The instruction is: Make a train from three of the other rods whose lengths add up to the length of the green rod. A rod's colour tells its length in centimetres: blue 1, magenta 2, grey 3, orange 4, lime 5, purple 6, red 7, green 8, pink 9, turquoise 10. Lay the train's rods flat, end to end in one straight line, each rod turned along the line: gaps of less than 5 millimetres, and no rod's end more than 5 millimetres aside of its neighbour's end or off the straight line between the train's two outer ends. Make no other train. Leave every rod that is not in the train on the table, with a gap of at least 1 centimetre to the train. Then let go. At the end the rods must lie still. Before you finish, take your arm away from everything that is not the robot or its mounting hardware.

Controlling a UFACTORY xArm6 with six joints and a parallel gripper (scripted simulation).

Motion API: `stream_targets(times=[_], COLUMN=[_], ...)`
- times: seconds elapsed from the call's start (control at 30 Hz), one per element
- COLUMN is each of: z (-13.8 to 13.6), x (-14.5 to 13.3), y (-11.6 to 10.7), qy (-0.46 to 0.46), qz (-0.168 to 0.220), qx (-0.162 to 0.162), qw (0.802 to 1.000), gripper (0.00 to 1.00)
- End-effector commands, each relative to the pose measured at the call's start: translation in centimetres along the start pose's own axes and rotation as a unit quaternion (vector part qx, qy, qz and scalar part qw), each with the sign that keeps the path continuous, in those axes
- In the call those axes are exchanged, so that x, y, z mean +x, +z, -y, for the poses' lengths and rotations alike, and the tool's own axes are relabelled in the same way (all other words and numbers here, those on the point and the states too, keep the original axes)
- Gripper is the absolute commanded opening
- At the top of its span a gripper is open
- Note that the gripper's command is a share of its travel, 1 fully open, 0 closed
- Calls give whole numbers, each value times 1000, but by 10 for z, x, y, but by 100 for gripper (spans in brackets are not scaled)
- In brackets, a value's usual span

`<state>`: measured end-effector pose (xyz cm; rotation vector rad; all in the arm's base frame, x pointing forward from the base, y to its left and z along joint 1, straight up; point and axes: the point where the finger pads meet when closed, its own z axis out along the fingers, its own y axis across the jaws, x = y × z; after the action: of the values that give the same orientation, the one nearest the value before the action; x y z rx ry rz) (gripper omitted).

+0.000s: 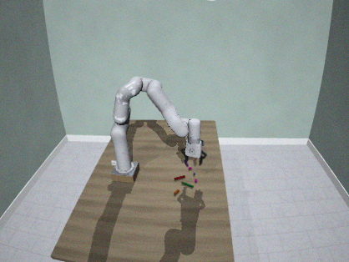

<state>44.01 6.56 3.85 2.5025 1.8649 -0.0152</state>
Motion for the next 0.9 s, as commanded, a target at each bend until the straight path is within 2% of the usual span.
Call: stream_targets(times=[0.0,0.3,0.53,0.57,0.87], z=[-17,-36,-39,-39,-39], x=[-19,-50,-54,-54,-54], y=[4,13,14,14,14], qy=[-83,-195,-210,-210,-210], qz=[-12,-12,-12,-12,-12], qx=[5,3,3,3,3], qw=[997,981,978,978,978], gripper=[100,100,100,24,24])
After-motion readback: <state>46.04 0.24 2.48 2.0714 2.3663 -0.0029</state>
